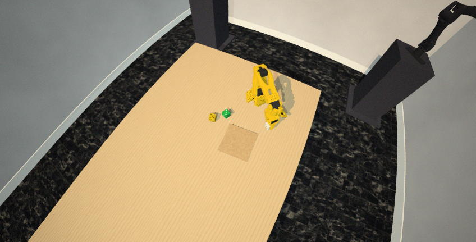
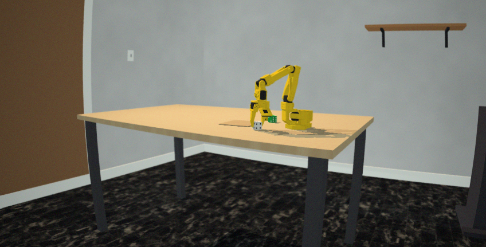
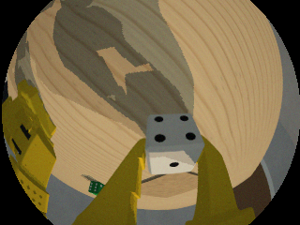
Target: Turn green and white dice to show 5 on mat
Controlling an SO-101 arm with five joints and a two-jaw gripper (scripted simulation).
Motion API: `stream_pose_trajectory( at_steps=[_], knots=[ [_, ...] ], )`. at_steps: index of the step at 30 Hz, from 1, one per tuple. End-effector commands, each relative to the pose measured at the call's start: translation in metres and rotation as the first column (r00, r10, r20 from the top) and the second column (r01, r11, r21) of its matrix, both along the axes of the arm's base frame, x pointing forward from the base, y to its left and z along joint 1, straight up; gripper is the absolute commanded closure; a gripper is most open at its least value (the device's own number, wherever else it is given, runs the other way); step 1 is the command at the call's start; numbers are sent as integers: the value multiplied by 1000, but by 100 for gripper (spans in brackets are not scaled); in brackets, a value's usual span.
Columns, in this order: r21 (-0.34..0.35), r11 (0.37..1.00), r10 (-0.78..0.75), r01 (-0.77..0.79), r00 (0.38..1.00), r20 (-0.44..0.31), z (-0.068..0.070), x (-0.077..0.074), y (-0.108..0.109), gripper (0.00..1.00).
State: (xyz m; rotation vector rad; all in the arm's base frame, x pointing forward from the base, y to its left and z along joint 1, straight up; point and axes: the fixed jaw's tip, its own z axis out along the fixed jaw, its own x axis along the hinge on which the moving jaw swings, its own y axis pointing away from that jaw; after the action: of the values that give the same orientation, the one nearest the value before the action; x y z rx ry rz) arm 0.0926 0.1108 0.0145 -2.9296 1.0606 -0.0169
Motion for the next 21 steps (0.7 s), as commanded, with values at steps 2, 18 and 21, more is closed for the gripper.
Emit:
stream_pose_trajectory(
  at_steps=[2, 18, 21],
  knots=[
    [12, 1000, -3, 3, 1000, 8, 1, 0, 3, 83],
    [12, 1000, -3, 3, 1000, 8, 1, 0, 3, 72],
    [12, 1000, -3, 3, 1000, 8, 1, 0, 3, 69]
  ],
)
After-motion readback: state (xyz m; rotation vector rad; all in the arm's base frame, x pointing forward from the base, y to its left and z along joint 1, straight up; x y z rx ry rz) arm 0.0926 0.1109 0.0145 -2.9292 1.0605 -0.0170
